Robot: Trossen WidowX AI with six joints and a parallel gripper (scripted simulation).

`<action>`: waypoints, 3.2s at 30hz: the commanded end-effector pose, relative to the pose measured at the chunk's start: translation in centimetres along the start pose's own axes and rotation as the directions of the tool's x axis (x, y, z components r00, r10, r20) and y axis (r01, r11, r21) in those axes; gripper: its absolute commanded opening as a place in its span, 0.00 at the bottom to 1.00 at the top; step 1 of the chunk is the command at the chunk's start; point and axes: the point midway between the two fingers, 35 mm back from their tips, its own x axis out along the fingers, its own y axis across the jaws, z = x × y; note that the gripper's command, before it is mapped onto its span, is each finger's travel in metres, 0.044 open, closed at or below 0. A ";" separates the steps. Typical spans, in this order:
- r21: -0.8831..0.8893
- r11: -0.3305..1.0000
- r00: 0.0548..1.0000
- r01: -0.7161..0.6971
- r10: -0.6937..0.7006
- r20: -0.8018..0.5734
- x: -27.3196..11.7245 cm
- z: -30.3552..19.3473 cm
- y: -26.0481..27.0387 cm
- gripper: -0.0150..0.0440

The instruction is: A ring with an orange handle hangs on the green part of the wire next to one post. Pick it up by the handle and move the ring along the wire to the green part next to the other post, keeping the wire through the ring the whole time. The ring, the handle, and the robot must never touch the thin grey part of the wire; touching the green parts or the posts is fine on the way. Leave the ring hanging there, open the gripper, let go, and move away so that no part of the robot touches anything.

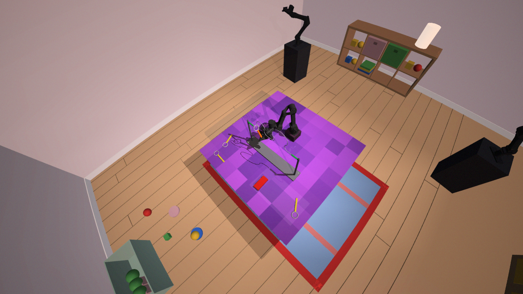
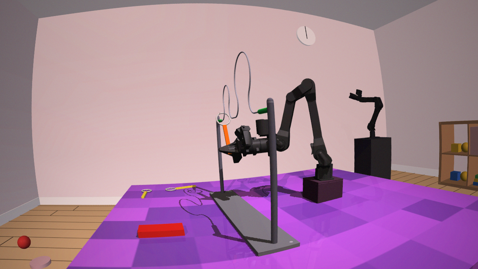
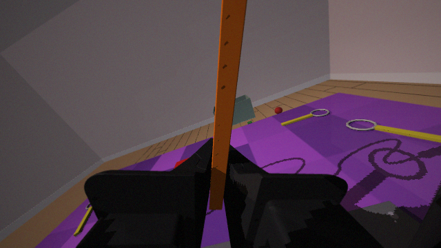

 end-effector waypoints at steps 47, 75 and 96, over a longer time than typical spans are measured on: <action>0.846 0.532 0.884 -0.023 0.406 -0.231 -6.0 8.3 13.0 0.00; 0.979 0.201 0.881 -0.028 0.468 -0.071 -6.1 14.8 15.2 0.00; 0.877 0.479 0.883 -0.018 0.420 -0.211 -6.1 13.6 14.6 0.00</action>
